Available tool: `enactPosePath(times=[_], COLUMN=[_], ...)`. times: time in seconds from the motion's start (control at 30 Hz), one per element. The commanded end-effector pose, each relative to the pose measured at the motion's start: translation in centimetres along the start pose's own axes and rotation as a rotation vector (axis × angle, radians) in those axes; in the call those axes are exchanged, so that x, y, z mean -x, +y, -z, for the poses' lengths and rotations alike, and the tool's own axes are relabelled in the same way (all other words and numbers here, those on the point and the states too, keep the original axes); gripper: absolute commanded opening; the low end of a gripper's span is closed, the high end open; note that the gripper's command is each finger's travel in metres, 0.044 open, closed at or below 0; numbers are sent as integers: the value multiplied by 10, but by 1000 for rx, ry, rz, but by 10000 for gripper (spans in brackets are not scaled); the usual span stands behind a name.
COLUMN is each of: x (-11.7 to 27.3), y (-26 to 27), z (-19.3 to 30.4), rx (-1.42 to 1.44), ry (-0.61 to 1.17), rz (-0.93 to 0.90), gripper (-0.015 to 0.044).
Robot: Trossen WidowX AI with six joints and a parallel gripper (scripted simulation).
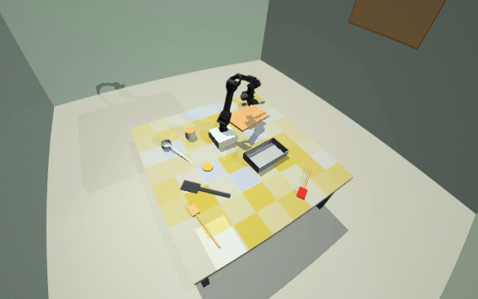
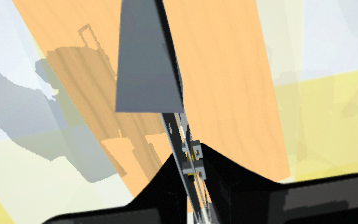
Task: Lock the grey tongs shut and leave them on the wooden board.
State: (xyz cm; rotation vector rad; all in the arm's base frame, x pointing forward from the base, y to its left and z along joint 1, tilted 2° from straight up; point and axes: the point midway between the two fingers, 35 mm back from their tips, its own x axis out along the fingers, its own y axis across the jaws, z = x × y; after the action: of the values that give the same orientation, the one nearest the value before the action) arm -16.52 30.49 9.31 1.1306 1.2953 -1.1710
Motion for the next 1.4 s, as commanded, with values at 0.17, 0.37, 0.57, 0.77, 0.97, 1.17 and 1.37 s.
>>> enactPosePath(times=[0.17, 0.37, 0.57, 0.77, 0.97, 1.17, 1.37], x=[-19, -29, -39, -49, -59, -68, -77], y=[0, 0, 0, 0, 0, 1, 1], z=[-1, -1, -1, -1, -2, -3, -4], rx=[7, 7, 8, 9, 9, 10, 10], ry=[-13, -13, -13, -13, -13, -13, -13], rz=[-4, -5, -6, -7, -8, -8, -9], gripper=[-150, -150, -150, -150, -150, -150, -150])
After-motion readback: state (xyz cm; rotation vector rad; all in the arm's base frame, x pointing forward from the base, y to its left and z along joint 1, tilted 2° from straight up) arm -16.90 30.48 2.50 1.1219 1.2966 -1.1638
